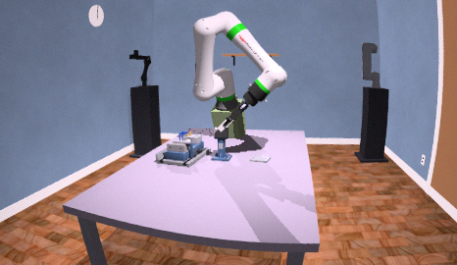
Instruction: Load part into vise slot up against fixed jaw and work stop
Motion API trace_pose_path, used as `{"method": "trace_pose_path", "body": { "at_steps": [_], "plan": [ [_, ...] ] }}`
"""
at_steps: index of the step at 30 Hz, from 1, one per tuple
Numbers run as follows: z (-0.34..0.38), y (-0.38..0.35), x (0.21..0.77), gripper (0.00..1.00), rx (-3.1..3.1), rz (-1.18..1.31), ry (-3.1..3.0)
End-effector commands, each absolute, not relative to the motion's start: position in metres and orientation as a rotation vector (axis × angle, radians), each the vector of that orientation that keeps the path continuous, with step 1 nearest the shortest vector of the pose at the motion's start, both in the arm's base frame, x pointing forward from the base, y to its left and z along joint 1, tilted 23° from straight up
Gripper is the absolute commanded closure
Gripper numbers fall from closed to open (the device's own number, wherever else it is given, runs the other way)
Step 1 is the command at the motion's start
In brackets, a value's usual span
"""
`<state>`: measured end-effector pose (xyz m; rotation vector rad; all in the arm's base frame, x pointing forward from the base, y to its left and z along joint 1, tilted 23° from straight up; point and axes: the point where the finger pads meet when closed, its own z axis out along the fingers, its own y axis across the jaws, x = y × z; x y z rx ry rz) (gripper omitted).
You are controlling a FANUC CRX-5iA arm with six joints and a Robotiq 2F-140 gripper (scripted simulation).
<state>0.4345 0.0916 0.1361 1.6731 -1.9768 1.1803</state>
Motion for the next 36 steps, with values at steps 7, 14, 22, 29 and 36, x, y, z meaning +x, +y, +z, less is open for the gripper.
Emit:
{"method": "trace_pose_path", "body": {
  "at_steps": [7,14,22,29,36],
  "plan": [
    [0.1362,0.0917,0.4345,0.49,1.673,1.181,-1.977],
    [0.1362,0.0917,0.4345,0.49,1.673,1.181,-1.977],
    [0.1358,0.0917,0.4347,0.49,1.673,1.181,-1.977],
    [0.1339,0.0916,0.4355,0.49,1.673,1.181,-1.977],
    [0.1326,0.0915,0.4361,0.49,1.676,1.178,-1.979]
  ]
}}
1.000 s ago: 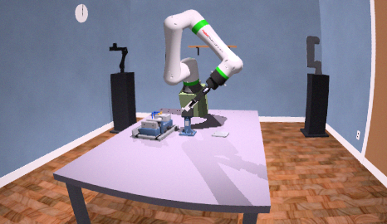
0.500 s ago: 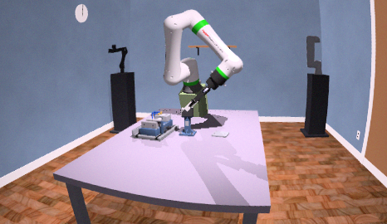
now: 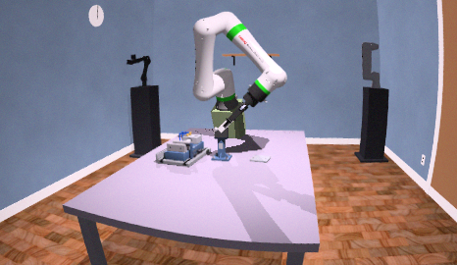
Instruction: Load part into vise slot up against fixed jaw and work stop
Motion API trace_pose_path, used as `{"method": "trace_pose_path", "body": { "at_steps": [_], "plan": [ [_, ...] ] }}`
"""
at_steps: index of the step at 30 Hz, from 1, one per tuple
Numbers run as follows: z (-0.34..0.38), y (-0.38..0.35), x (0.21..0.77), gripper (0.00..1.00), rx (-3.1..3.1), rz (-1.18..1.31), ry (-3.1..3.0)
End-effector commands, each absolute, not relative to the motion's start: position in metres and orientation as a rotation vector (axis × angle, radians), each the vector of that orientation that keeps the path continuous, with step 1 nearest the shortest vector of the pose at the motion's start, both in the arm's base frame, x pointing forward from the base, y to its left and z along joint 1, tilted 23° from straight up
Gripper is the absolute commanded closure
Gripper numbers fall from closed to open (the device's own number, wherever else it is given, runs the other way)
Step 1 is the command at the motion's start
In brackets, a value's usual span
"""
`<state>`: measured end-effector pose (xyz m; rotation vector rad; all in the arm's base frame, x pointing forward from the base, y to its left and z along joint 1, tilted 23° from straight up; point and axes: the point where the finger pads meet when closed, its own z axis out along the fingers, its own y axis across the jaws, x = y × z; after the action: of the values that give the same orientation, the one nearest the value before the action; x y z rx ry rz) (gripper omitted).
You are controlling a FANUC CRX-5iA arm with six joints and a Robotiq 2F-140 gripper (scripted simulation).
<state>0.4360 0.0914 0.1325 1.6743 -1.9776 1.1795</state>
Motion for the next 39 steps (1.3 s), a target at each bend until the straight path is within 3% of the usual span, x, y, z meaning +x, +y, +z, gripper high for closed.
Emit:
{"method": "trace_pose_path", "body": {
  "at_steps": [1,39],
  "plan": [
    [0.1327,0.0915,0.4360,0.49,1.678,1.177,-1.980],
    [0.1351,0.0885,0.4350,0.49,1.819,1.076,-2.069]
  ]
}}
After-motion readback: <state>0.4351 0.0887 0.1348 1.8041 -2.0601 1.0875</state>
